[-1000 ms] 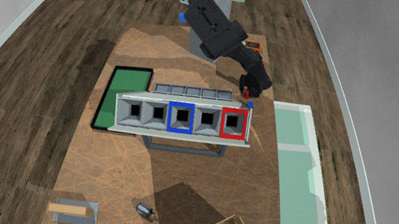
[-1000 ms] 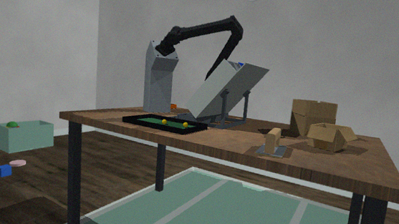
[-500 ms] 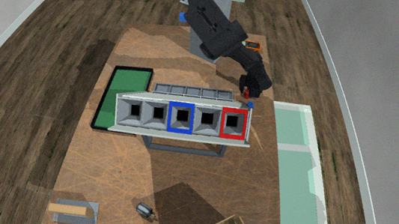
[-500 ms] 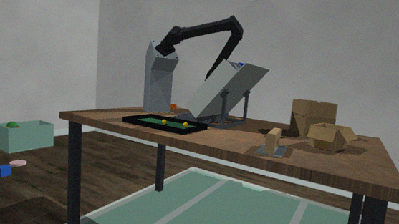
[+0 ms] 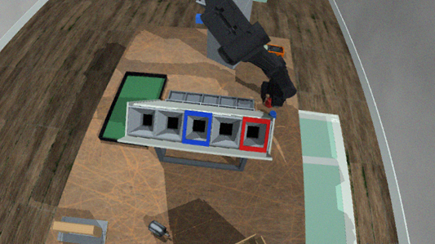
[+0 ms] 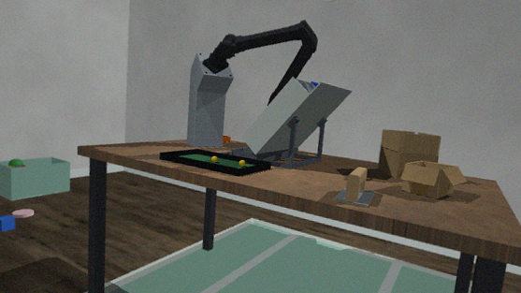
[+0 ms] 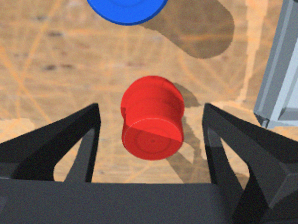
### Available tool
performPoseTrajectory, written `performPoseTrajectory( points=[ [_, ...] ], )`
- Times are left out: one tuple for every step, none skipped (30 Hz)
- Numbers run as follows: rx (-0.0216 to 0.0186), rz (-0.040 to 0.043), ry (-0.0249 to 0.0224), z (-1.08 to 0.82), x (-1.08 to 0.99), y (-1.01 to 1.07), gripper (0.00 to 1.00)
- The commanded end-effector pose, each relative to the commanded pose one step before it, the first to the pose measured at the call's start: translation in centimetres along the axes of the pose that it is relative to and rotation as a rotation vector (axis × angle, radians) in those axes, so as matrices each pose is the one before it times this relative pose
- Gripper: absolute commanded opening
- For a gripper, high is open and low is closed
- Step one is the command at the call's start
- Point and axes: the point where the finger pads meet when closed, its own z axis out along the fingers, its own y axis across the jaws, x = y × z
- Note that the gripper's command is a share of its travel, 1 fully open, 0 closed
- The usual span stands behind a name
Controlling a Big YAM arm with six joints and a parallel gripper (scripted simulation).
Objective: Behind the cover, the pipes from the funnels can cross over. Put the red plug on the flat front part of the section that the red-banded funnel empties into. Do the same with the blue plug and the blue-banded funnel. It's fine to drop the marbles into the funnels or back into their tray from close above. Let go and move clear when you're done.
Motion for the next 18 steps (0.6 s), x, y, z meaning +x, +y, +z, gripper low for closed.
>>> performPoseTrajectory(
  points=[
    [0.00496, -0.01031, 0.00785, 0.591, 0.607, -0.254, 0.63],
    [-0.00004, 0.00056, -0.00048, 0.010, -0.008, -0.011, 0.63],
    [-0.00009, 0.00161, -0.00107, 0.021, -0.018, -0.025, 0.63],
    [0.00057, 0.00092, 0.00027, 0.033, 0.022, -0.058, 0.63],
    [0.00115, 0.00029, 0.00145, 0.043, 0.058, -0.086, 0.63],
    [0.00124, 0.00070, 0.00112, 0.048, 0.052, -0.094, 0.63],
    [0.00094, 0.00099, 0.00057, 0.044, 0.040, -0.082, 0.63],
    [0.00021, -0.00042, 0.00051, 0.008, 0.054, -0.026, 0.63],
    [0.00052, -0.00108, 0.00131, 0.006, 0.066, -0.030, 0.63],
    [0.00037, -0.00075, 0.00091, 0.004, 0.044, -0.020, 0.63],
    [-0.00101, -0.00128, -0.00049, -0.038, 0.019, 0.061, 0.63],
    [-0.00083, -0.00097, -0.00043, -0.031, 0.009, 0.052, 0.63],
    [0.00000, 0.00000, 0.00000, 0.000, 0.000, 0.000, 0.63],
    [0.00000, 0.00000, 0.00000, 0.000, 0.000, 0.000, 0.63],
    [-0.00007, -0.00029, -0.00012, -0.008, 0.002, 0.011, 0.63],
    [0.00000, 0.00000, 0.00000, 0.000, 0.000, 0.000, 0.63],
    [0.00000, 0.00000, 0.00000, 0.000, 0.000, 0.000, 0.63],
    [0.00000, 0.00000, 0.00000, 0.000, 0.000, 0.000, 0.63]
  ],
)
